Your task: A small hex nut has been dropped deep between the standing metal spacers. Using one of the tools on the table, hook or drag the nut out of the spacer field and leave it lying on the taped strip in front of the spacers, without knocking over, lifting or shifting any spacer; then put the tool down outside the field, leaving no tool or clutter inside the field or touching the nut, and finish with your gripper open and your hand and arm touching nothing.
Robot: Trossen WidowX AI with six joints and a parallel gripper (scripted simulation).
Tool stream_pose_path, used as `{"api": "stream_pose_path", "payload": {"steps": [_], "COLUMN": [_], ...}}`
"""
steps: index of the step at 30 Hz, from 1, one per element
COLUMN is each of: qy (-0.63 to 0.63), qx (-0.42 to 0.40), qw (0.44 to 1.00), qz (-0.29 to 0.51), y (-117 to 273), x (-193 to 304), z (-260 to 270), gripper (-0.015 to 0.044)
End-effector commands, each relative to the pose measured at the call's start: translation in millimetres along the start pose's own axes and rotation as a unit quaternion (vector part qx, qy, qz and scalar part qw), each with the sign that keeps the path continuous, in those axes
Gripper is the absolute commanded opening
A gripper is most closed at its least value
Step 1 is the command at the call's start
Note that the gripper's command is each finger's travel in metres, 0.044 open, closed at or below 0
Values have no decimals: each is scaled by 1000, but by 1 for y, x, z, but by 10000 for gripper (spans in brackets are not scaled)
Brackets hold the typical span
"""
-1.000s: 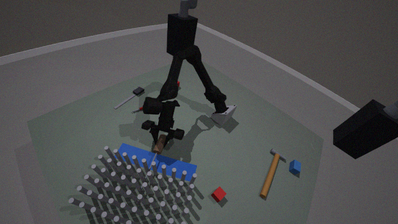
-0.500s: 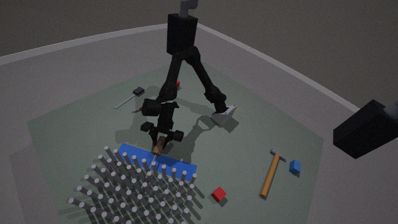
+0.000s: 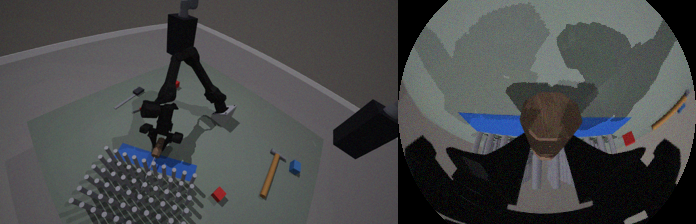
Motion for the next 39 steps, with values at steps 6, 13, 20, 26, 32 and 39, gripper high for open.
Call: {"api": "stream_pose_path", "payload": {"steps": [6, 13, 20, 26, 32, 39], "qy": [-3, -3, -3, -3, -3, -4], "qx": [-1, -1, -1, -1, -1, -1], "qw": [1000, 1000, 1000, 1000, 1000, 1000], "qz": [3, 3, 3, 3, 3, 4], "y": [-4, -6, -9, -11, -14, -16], "x": [8, 11, 15, 18, 22, 25], "z": [-1, -2, -2, -3, -4, -5], "gripper": [0, 0, 0, 0, 0, 0]}}
Point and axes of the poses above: the point midway between the two fingers, 35 mm back from their tips, its own y axis back along the fingers, its own z axis across the jaws, x = y × z, the point moved 6 cm from there along y, back along the fingers, and after that the axes turned 12 degrees about -y, right-handed, at the moved point
